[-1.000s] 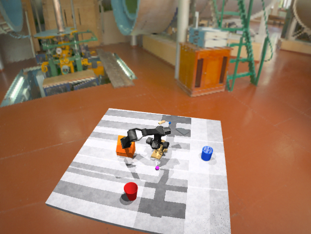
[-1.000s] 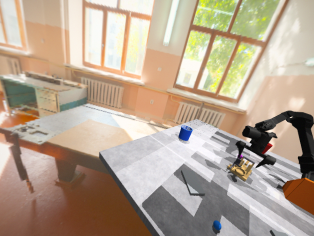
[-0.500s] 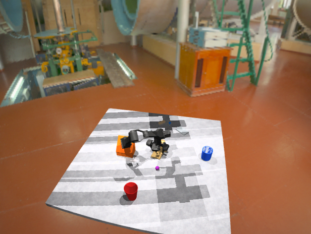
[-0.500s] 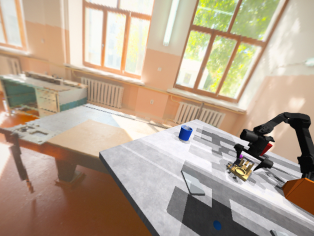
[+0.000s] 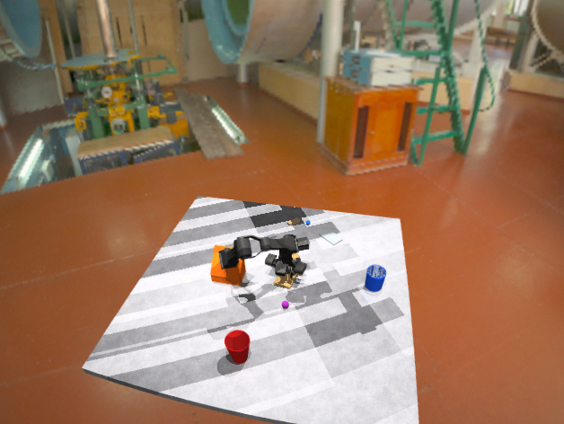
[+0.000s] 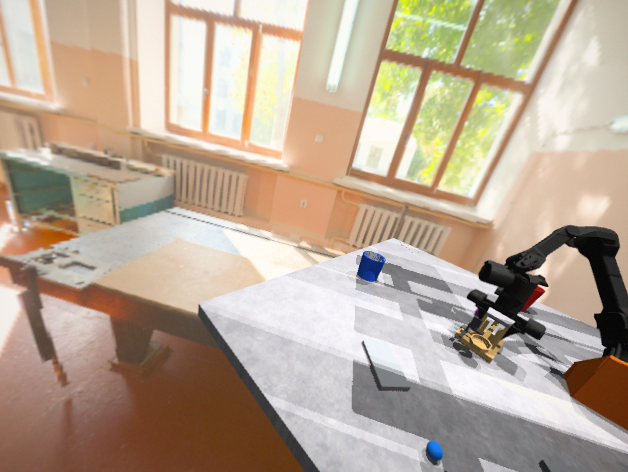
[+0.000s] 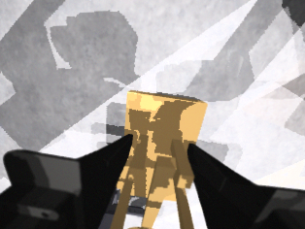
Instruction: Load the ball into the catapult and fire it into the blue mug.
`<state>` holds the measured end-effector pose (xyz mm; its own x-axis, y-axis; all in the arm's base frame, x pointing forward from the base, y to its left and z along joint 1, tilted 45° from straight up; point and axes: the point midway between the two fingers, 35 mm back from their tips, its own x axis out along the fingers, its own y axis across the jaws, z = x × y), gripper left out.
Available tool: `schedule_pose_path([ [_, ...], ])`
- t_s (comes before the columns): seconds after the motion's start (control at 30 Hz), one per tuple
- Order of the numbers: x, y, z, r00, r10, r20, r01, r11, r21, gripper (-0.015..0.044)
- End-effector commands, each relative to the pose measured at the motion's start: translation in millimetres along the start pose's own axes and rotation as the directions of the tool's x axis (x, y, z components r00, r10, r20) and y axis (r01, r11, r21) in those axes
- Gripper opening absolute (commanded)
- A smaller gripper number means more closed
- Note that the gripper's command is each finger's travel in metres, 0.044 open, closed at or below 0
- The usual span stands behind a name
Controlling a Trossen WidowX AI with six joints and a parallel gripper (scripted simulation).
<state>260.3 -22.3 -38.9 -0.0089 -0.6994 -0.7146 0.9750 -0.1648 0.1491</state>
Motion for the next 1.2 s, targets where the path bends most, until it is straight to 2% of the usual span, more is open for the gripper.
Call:
schedule_pose_path([
  [0.0,-0.4,0.4,0.0,1.0,0.001,-0.001,-0.001,1.0,0.001,0.0177],
  [0.03,-0.4,0.4,0.0,1.0,0.001,-0.001,-0.001,1.0,0.001,0.0151],
  [0.23,-0.4,0.4,0.0,1.0,0.001,-0.001,-0.001,1.0,0.001,0.0111],
  [0.27,-3.1,0.6,-0.2,1.0,0.001,-0.001,-0.001,1.0,0.001,0.0085],
  [0.37,-39.1,0.3,-1.2,1.0,-0.002,-0.004,0.002,1.0,-0.001,0.0006],
  [0.4,-47.7,-0.4,-0.8,1.0,-0.003,-0.003,0.003,1.0,-0.002,0.0],
  [0.57,-50.8,2.1,-1.1,1.0,-0.003,-0.003,0.003,1.0,-0.024,0.0],
  [0.87,-53.1,39.5,-6.2,1.0,-0.001,-0.004,-0.001,0.948,-0.317,0.0],
  [1.17,-52.7,81.3,-9.0,1.0,0.002,-0.002,-0.002,0.809,-0.588,0.0],
])
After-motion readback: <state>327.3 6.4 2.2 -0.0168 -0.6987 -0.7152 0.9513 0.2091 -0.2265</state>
